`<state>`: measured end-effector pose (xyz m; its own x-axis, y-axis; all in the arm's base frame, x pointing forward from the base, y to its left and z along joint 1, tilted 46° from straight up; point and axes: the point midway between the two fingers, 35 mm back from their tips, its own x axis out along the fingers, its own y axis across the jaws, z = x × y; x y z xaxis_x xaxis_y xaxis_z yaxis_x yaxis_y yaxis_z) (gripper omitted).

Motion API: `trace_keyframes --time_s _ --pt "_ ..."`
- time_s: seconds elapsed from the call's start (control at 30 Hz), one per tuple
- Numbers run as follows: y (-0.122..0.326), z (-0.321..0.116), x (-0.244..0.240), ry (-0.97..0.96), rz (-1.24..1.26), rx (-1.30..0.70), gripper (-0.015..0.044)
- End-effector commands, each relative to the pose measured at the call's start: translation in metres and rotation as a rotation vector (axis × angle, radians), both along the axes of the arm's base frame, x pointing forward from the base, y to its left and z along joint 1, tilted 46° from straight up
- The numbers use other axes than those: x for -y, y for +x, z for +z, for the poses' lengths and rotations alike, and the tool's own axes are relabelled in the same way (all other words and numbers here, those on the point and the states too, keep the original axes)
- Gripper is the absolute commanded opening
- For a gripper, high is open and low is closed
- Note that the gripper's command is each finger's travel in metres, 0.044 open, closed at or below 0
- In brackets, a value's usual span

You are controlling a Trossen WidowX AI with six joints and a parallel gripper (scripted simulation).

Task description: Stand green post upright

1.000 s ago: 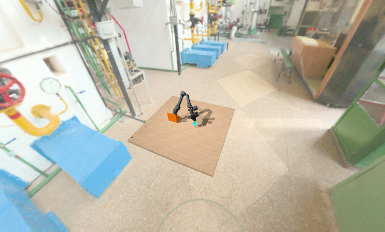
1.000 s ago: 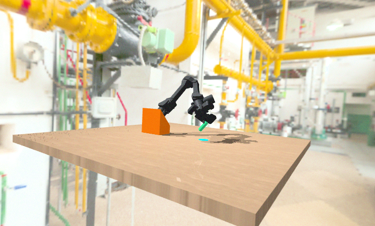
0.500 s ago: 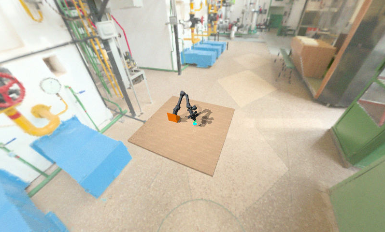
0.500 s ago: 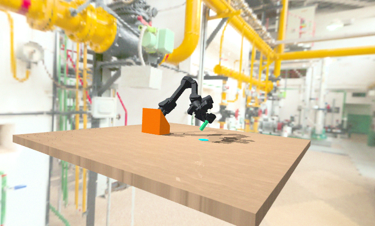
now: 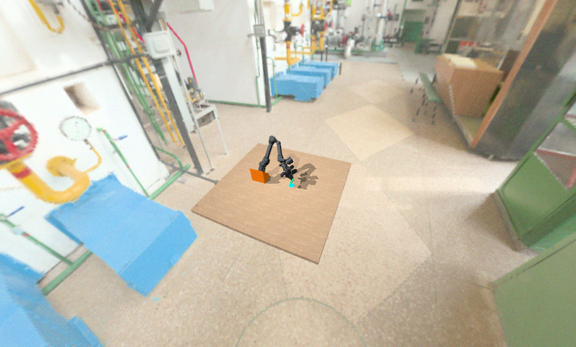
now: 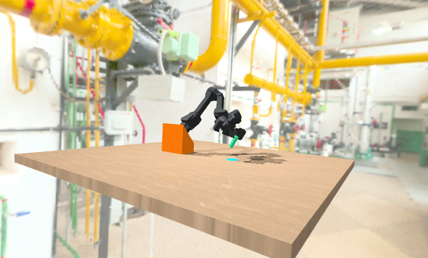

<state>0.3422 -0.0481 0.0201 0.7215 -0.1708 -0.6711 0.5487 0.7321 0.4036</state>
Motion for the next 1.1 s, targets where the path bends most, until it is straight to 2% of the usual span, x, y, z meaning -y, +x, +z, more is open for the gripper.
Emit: trace_keyframes --time_s 0.0,1.07 --pt "-0.004 0.001 0.000 0.000 -0.021 0.024 0.0023" --pt "-0.020 0.025 -0.003 0.010 -0.140 0.240 0.0023"
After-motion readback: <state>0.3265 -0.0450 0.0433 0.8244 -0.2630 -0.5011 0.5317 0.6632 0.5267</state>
